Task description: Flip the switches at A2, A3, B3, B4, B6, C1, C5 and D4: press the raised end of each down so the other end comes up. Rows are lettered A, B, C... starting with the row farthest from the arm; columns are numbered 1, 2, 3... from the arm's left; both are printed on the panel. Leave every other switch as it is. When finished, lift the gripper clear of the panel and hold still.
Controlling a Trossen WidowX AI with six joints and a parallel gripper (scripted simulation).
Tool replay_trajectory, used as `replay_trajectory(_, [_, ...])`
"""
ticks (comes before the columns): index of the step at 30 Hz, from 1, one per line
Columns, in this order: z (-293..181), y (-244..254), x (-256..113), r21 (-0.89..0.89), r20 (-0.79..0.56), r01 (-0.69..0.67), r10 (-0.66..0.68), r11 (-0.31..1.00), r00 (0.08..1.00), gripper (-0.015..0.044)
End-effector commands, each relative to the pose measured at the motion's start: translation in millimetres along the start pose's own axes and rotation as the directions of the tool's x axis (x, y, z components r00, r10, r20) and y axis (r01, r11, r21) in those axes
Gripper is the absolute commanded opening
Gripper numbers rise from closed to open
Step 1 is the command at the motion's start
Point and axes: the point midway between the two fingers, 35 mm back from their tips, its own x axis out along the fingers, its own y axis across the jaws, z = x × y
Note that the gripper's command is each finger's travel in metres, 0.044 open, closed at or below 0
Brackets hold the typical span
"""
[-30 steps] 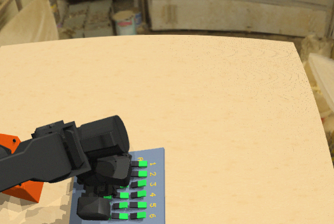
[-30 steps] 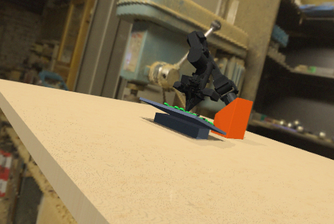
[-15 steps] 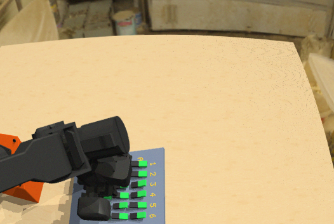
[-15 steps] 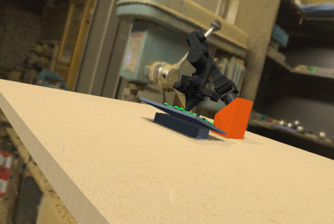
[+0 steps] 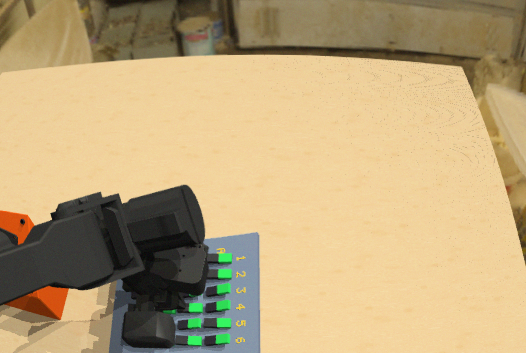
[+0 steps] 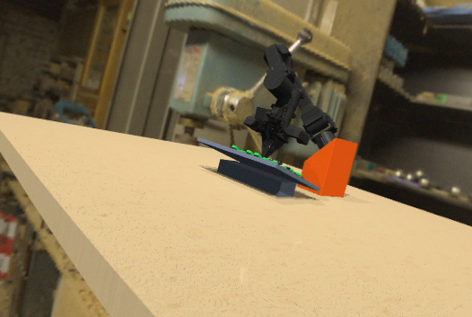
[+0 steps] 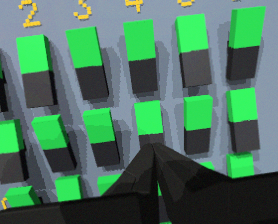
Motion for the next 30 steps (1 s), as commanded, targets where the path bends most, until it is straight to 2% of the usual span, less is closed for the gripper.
replay_trajectory(1, [-0.1, -0.2, 0.9, -0.004, 0.000, 0.002, -0.002, 1.000, 1.000, 0.0000])
replay_trajectory(17, [-0.2, -0.2, 3.0, -0.004, 0.000, 0.002, -0.002, 1.000, 1.000, 0.0000])
replay_trajectory(19, [1.3, 0.9, -5.5, 0.000, -0.003, -0.002, 0.002, 1.000, 1.000, 0.0000])
replay_trajectory(24, [2.7, 0.7, -59.9, -0.004, -0.026, -0.001, 0.001, 1.000, 1.000, 0.0000])
replay_trajectory(30, [2.6, 0.4, -62.1, -0.004, -0.026, 0.000, 0.000, 1.000, 1.000, 0.0000])
